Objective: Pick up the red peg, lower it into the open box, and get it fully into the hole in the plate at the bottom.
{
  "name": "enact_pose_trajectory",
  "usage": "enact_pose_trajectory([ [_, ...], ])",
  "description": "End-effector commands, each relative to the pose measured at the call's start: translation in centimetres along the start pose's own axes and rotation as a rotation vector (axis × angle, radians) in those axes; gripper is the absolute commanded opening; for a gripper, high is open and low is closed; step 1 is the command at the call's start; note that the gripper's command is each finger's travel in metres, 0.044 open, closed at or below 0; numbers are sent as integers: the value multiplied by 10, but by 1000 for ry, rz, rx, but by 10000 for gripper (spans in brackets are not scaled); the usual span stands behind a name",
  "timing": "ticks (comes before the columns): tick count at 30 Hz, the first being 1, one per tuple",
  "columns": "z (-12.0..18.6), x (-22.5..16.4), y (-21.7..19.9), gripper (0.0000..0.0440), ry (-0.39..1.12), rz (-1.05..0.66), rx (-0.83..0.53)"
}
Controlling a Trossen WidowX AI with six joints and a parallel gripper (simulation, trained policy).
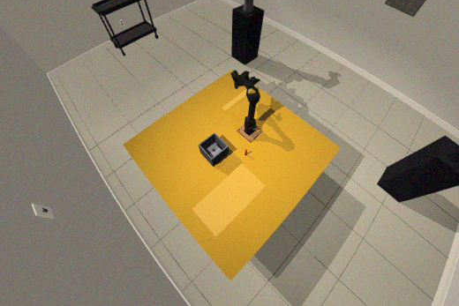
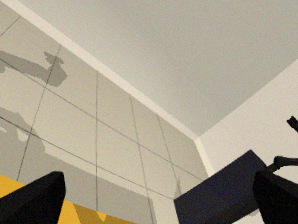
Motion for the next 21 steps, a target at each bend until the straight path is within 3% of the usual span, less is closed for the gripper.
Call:
enact_pose_trajectory([
  [1, 3, 3, -1, 423, -8, -11, 2],
  [2, 6, 5, -1, 440, -17, -25, 9],
  [21, 128, 64, -22, 440, -144, -478, 440],
])
Point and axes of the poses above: the point midway between the two fingers, 35 mm back from their tips, its own z axis back along the fingers, its own y axis across the jaws, x = y × z, the point moved 4 cm from there along z, back along the fingers
